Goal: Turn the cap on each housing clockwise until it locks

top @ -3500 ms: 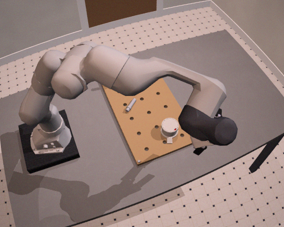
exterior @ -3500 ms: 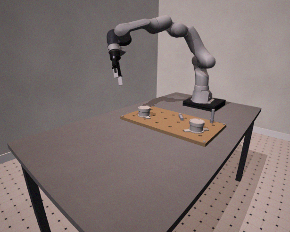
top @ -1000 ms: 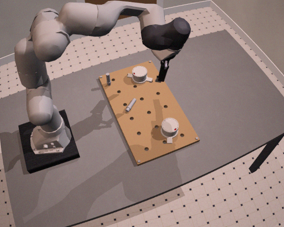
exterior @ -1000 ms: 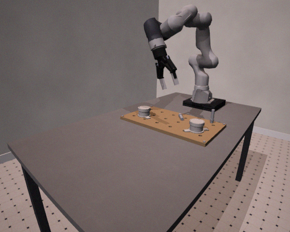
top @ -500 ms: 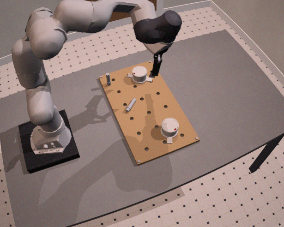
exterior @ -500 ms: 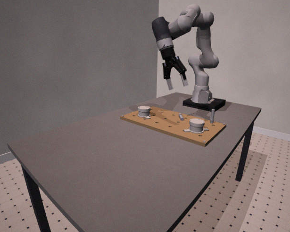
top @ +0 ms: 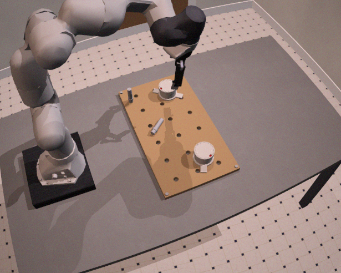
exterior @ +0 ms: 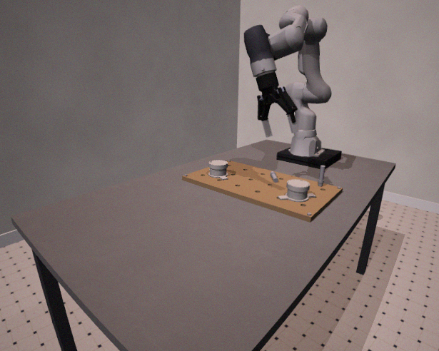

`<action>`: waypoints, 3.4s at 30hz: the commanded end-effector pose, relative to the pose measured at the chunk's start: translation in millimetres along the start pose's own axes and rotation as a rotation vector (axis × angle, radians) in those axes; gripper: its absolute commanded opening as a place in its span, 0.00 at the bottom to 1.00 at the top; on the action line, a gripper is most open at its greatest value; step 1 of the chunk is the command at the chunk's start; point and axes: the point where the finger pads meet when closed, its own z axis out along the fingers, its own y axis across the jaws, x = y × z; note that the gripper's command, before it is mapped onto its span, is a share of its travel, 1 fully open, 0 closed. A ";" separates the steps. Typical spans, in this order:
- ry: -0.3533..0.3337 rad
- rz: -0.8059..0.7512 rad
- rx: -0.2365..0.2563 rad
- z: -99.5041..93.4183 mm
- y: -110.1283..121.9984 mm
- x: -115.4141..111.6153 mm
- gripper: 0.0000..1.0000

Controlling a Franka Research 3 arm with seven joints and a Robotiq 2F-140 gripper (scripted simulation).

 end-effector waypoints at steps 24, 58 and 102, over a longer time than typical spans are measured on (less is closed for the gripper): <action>-0.019 -0.090 0.096 31.1 26.2 60.8 1.00; -0.043 -0.185 0.180 57.6 36.4 112.7 1.00; -0.112 -0.345 0.320 96.8 27.7 186.8 1.00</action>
